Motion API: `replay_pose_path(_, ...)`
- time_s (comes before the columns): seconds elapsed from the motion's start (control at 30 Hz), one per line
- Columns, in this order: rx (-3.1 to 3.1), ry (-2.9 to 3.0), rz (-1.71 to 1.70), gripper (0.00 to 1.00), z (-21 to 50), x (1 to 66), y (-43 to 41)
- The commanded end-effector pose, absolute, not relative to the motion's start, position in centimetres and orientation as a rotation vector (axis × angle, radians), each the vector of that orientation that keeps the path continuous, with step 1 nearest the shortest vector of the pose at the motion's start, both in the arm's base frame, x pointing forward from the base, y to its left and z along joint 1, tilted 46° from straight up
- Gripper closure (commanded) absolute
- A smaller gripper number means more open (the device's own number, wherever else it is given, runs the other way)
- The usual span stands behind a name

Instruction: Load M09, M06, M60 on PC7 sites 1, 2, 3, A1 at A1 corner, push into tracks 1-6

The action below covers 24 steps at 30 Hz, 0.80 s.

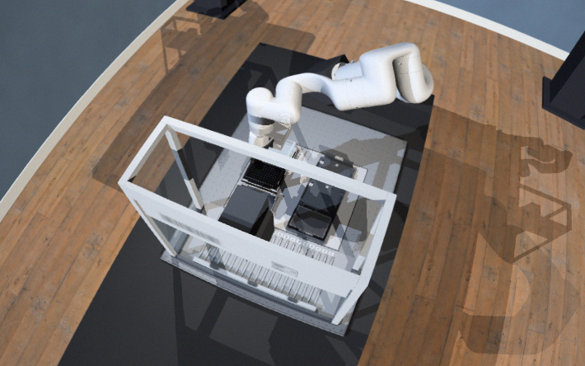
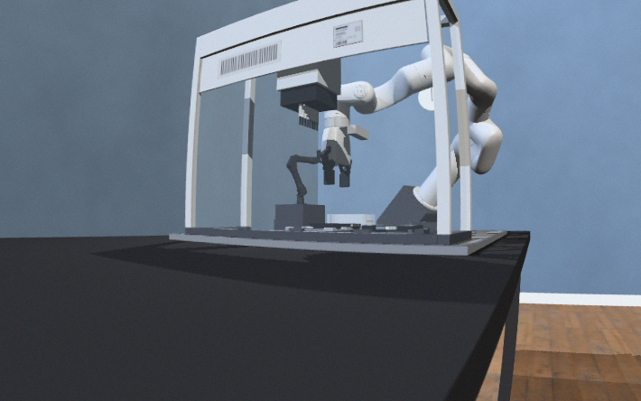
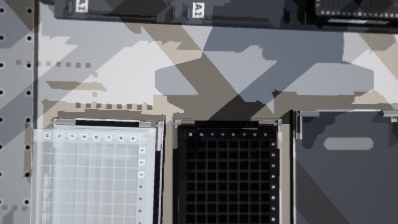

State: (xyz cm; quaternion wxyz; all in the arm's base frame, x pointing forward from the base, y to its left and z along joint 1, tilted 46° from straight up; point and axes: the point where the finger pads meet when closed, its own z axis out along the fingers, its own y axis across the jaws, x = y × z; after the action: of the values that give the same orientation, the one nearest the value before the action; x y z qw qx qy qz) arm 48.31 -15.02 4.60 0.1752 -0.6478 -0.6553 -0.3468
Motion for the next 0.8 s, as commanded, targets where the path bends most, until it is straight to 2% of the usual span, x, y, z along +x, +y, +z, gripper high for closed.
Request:
replay_pose_path(0.0, -1.840, -1.859, -0.984, 0.00, 4.1, 48.1, -15.8)
replay_pose_path(0.77, -1.840, -1.859, -0.984, 0.00, 3.0, 48.4, -14.8)
